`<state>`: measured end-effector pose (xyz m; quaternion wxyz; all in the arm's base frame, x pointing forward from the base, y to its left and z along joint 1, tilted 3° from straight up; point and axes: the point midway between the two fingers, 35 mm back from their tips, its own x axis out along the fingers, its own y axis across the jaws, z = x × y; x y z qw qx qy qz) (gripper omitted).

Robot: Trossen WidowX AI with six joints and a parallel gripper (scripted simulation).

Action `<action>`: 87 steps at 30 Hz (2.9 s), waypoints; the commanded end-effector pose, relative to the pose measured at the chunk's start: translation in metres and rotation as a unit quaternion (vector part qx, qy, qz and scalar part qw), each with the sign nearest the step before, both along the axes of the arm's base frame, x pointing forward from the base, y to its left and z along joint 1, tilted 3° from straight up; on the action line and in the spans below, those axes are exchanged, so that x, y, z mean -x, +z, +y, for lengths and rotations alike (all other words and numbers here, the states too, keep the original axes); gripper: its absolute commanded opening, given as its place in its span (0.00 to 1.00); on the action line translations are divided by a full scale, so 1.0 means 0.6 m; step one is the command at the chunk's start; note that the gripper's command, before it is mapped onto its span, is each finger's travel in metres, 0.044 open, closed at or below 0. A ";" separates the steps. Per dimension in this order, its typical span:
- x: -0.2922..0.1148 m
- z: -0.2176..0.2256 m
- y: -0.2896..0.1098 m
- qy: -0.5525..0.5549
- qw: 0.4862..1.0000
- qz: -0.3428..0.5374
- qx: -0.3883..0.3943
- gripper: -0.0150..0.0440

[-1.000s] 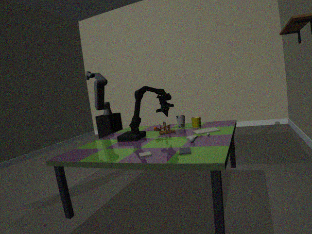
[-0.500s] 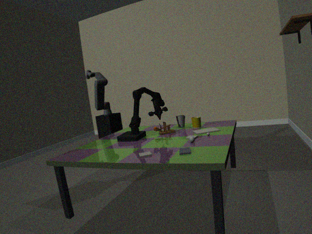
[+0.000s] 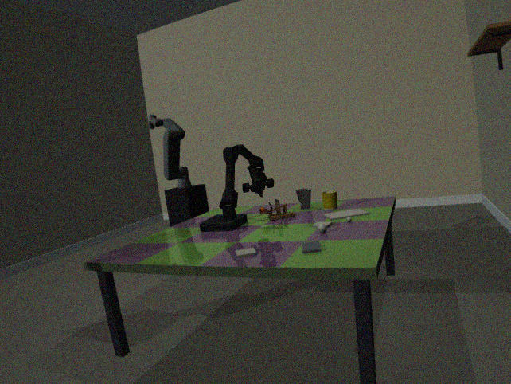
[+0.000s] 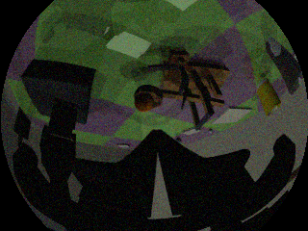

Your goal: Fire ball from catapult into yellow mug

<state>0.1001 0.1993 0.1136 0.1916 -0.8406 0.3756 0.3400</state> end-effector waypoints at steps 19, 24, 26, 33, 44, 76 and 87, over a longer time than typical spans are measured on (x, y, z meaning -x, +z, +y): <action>-0.001 -0.002 -0.041 0.016 1.000 -0.002 0.022 0.25; -0.002 -0.001 -0.055 0.017 1.000 -0.002 0.023 0.25; -0.002 -0.001 -0.061 0.017 1.000 -0.002 0.023 0.25; -0.003 0.000 -0.080 0.017 1.000 -0.002 0.025 0.25; -0.004 -0.001 -0.110 0.017 0.999 -0.002 0.027 0.25; 0.000 0.000 -0.188 0.022 0.999 -0.001 0.028 0.25; 0.060 0.068 -0.023 0.060 0.998 0.009 -0.023 0.34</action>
